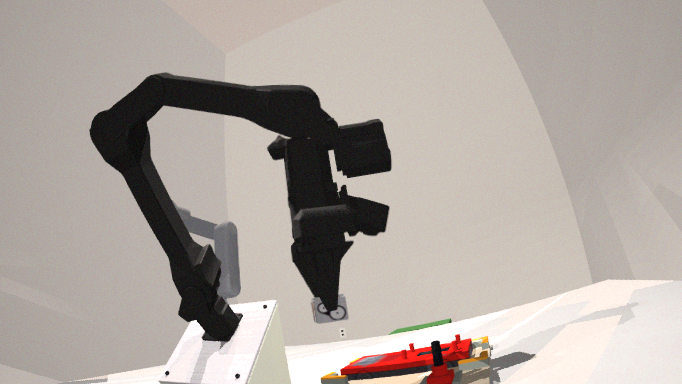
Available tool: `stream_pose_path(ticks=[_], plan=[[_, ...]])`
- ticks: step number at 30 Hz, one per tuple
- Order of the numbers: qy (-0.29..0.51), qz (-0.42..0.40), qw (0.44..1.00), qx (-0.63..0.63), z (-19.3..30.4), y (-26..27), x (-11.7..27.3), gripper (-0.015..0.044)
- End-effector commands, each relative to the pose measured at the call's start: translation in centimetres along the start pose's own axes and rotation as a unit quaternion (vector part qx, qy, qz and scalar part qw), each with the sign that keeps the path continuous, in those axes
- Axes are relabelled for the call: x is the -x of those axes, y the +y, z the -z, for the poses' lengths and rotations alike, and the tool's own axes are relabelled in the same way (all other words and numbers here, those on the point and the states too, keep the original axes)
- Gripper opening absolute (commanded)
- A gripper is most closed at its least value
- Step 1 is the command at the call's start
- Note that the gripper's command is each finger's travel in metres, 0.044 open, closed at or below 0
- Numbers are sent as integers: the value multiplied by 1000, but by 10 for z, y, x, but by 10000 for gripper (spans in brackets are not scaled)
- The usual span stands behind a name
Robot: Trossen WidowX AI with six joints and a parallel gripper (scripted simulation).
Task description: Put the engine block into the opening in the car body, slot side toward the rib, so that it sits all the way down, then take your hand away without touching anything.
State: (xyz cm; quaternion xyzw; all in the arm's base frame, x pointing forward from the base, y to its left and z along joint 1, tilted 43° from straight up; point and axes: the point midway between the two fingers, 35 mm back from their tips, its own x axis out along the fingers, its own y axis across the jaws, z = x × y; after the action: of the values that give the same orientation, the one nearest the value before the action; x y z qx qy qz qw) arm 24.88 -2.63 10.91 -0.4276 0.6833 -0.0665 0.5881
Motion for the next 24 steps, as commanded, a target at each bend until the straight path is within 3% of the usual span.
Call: stream_pose_path(ticks=[1,7,17,24], plan=[[-1,7,1000,-4,0,-3,11,0],[-1,8,1000,-4,1,0,-6,0],[-22,7,1000,-3,1,0,-3,0],[-101,-1,995,-4,7,0,-4,0]])
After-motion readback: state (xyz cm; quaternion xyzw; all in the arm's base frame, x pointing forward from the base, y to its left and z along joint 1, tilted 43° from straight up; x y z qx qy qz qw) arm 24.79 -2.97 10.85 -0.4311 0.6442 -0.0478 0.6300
